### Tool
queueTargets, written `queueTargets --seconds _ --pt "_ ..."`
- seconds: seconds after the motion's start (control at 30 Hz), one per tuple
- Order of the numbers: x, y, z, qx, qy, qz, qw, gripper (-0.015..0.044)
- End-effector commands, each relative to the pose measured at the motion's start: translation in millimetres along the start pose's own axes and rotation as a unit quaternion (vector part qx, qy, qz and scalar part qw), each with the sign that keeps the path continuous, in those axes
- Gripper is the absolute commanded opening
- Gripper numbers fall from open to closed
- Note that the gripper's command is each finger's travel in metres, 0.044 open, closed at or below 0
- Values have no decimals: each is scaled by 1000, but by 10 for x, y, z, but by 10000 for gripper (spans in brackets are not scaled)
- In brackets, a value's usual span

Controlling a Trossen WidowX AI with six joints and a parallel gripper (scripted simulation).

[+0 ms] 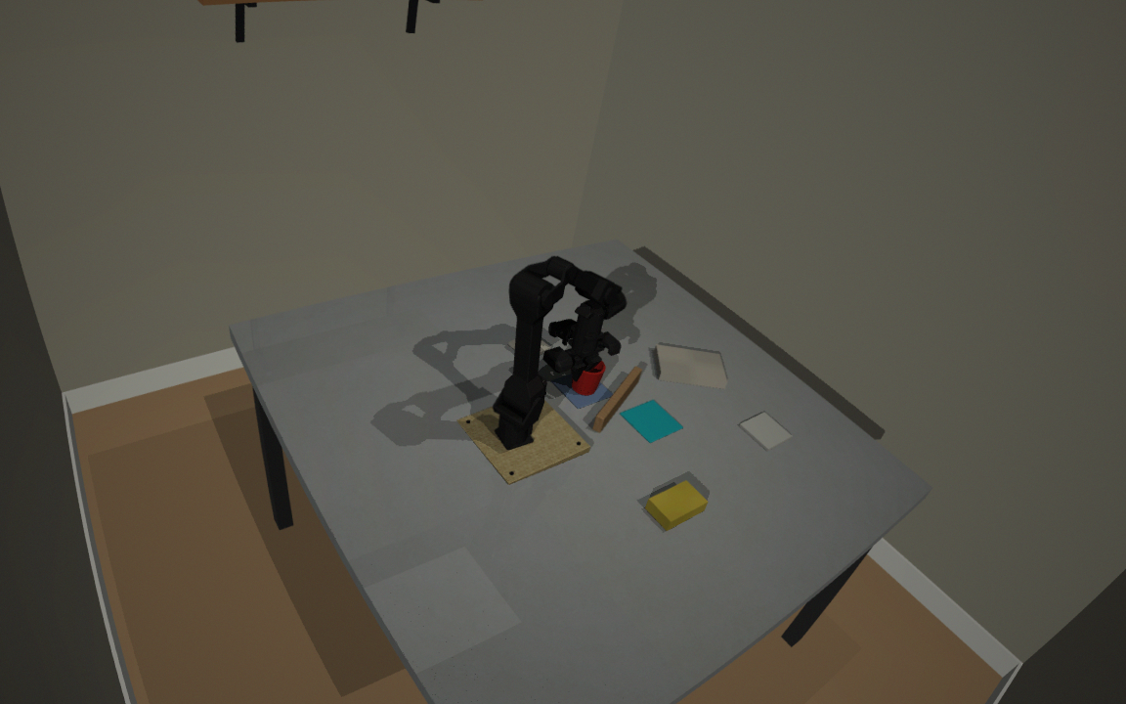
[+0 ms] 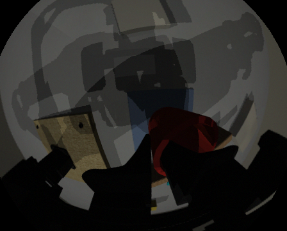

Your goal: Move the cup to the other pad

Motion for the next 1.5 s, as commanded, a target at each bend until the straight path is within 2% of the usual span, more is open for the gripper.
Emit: queueTargets --seconds 0.0,0.8,1.47 --pt "-23 0 -1 0 0 1 1000 0" --pt "-658 -41 -1 1 -2 3 1000 0" --pt "-661 -52 -9 4 0 1 1000 0"
Point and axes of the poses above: the point midway between the two fingers, 35 mm back from their tips, its own x axis out along the fingers, its own y axis across the jaws, z = x × y, the point moved 4 cm from there along -x, back along the fingers, and after that the axes turned 8 degrees about x, right-handed, at the moved point
